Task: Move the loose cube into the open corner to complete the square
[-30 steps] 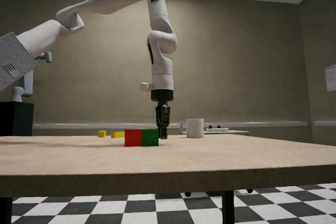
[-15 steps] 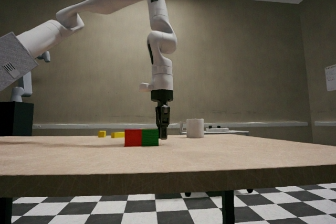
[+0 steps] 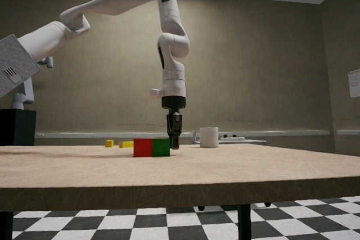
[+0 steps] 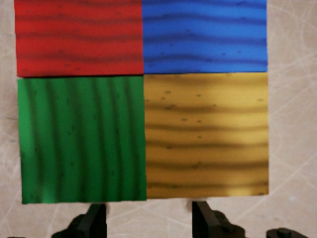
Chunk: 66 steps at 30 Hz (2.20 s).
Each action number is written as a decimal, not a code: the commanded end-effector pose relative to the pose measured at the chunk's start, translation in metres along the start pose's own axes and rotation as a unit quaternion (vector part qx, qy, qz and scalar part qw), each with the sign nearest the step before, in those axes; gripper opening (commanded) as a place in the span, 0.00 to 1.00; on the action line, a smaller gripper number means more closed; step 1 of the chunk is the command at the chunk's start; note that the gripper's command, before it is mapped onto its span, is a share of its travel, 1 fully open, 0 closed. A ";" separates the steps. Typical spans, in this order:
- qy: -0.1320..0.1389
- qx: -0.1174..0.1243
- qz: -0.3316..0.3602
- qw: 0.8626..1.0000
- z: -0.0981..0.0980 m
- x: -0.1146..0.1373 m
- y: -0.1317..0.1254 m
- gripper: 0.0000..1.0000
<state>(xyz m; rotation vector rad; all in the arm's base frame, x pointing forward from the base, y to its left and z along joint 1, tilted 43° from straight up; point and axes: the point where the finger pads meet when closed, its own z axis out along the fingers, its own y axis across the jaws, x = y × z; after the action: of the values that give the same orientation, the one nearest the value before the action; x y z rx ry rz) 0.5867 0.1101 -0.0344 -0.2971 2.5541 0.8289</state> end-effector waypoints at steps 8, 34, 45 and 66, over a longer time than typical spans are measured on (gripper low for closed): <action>-0.001 0.001 0.000 1.000 -0.001 -0.001 -0.001 0.52; -0.001 0.001 0.000 1.000 -0.001 0.007 -0.001 0.52; -0.001 0.001 0.000 1.000 -0.001 0.007 -0.001 0.52; -0.001 0.001 0.000 1.000 -0.001 0.007 -0.001 0.52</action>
<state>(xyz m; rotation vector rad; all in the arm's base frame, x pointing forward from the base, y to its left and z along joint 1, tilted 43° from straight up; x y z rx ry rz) 0.5800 0.1090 -0.0383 -0.2970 2.5541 0.8289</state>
